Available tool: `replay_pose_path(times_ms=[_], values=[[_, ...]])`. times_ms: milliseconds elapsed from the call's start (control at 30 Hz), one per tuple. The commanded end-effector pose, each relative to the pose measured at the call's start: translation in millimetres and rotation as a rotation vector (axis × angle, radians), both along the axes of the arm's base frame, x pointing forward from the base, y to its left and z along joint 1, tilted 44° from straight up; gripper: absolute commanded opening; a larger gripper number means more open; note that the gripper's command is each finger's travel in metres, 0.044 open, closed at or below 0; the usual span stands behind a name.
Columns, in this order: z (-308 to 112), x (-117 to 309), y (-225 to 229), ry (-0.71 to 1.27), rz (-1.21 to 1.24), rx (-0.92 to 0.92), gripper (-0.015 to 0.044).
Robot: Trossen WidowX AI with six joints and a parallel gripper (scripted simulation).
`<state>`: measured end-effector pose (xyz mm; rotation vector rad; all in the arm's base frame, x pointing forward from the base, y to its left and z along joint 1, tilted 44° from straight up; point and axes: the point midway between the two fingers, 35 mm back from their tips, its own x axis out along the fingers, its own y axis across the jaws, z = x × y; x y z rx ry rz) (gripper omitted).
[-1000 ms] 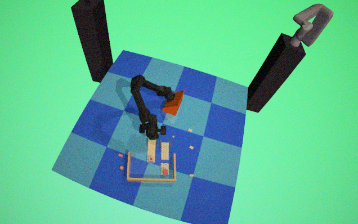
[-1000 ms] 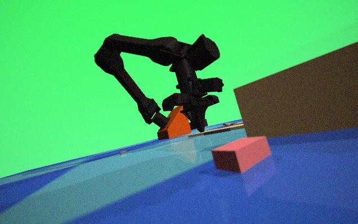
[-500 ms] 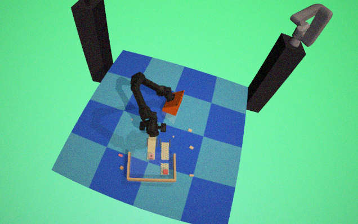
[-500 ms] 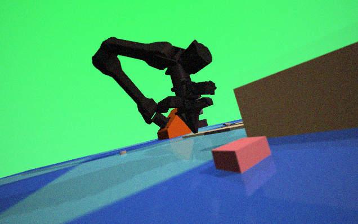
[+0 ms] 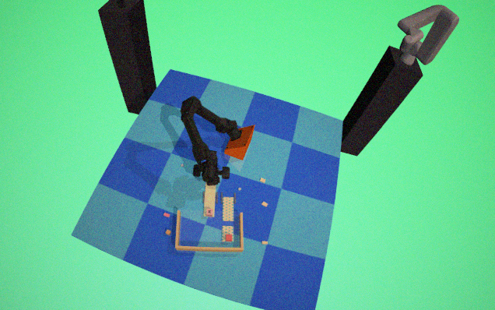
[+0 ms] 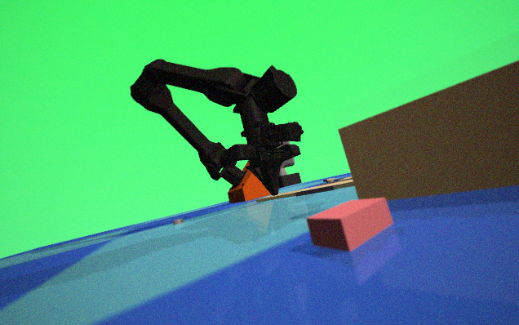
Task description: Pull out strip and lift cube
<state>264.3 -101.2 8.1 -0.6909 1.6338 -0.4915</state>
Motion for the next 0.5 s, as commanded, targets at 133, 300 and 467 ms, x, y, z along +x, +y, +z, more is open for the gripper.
replay_pose_path(times_ms=[133,300,467], values=[[-0.8,-20.2,-6.4,0.029,-0.015,-0.008,0.0],[0.9,-27.4,-6.9,0.03,-0.015,-0.008,0.0],[2.5,-34.5,-7.4,0.03,-0.015,-0.008,0.0]])
